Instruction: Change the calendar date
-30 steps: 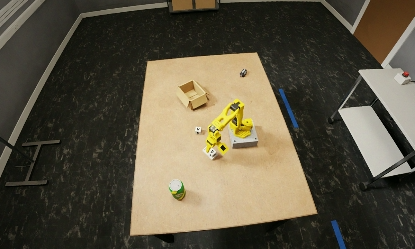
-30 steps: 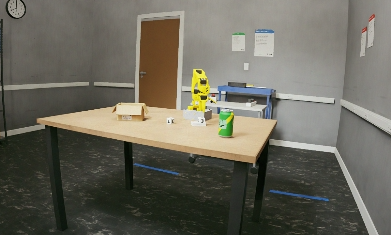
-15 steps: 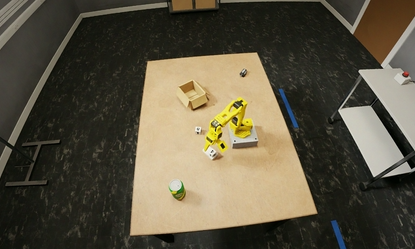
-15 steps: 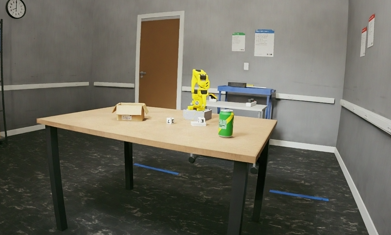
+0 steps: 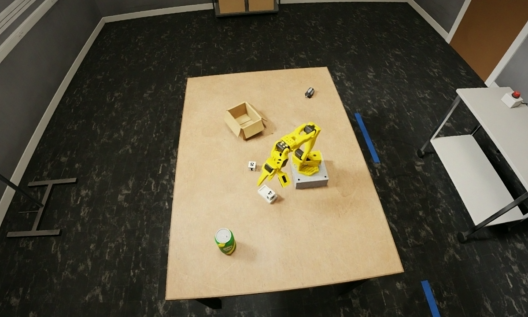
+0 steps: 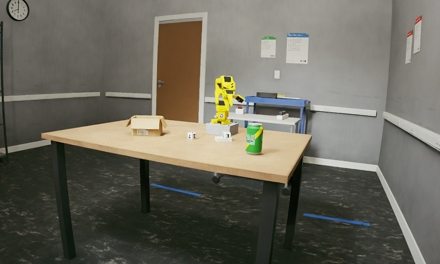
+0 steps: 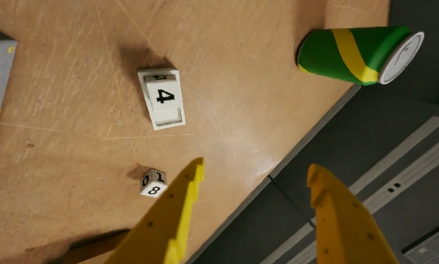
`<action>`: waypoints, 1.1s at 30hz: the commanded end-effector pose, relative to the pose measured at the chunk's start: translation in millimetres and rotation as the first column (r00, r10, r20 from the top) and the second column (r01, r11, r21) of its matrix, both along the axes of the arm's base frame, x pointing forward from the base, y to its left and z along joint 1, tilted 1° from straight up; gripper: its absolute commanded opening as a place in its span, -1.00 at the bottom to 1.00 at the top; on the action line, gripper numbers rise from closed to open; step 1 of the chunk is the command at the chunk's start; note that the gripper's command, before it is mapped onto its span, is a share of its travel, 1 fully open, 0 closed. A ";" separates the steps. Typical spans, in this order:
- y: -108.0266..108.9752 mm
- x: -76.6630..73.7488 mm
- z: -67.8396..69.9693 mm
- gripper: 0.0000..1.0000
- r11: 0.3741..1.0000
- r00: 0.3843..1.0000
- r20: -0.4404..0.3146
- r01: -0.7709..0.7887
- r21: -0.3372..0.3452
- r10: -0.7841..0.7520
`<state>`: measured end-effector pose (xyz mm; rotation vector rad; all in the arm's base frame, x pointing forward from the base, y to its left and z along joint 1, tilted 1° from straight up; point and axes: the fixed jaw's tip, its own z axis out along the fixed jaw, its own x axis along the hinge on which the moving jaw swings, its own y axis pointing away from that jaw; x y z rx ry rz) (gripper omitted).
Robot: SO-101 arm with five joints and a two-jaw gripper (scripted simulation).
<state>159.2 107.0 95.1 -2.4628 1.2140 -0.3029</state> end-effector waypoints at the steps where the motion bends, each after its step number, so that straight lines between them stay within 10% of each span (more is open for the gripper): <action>1: -0.7 2.4 8.2 -0.30 0.999 0.999 0.032 0.017 0.027 -0.018; 21: -26.9 25.1 5.8 -0.30 0.981 0.981 0.029 0.193 0.029 -0.194; 33: -102.0 58.5 -1.6 -0.30 0.828 0.828 0.023 0.560 0.032 -0.561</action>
